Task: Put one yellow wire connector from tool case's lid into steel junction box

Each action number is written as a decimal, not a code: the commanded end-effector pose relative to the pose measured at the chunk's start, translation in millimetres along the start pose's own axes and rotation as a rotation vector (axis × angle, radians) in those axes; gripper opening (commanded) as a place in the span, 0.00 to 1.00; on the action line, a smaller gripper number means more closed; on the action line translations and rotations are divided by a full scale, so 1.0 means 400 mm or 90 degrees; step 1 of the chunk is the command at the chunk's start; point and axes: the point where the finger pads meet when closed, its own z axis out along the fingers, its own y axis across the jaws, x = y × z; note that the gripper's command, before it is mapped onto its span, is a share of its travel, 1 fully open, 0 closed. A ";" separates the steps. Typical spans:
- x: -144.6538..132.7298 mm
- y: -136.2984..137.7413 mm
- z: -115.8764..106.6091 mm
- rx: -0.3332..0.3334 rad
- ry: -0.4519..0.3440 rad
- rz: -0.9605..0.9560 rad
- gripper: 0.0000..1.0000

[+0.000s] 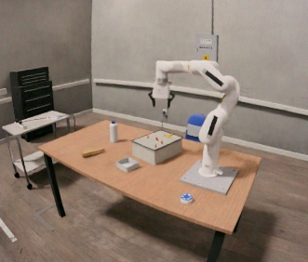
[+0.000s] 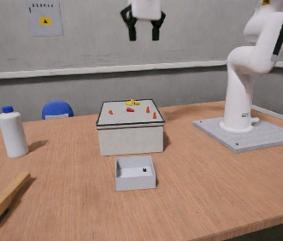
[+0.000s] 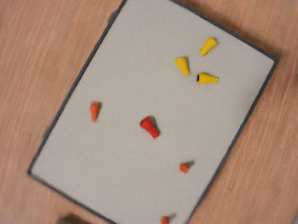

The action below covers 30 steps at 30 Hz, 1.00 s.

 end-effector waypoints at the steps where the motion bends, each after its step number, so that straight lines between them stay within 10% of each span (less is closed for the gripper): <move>1: 0.061 -0.039 0.047 0.000 0.003 0.122 1.00; 16: 0.161 -0.078 0.138 -0.003 0.002 0.317 1.00; 17: 0.161 -0.078 0.138 -0.003 0.002 0.317 0.00; 30: 0.161 -0.078 0.138 -0.003 0.002 0.317 0.00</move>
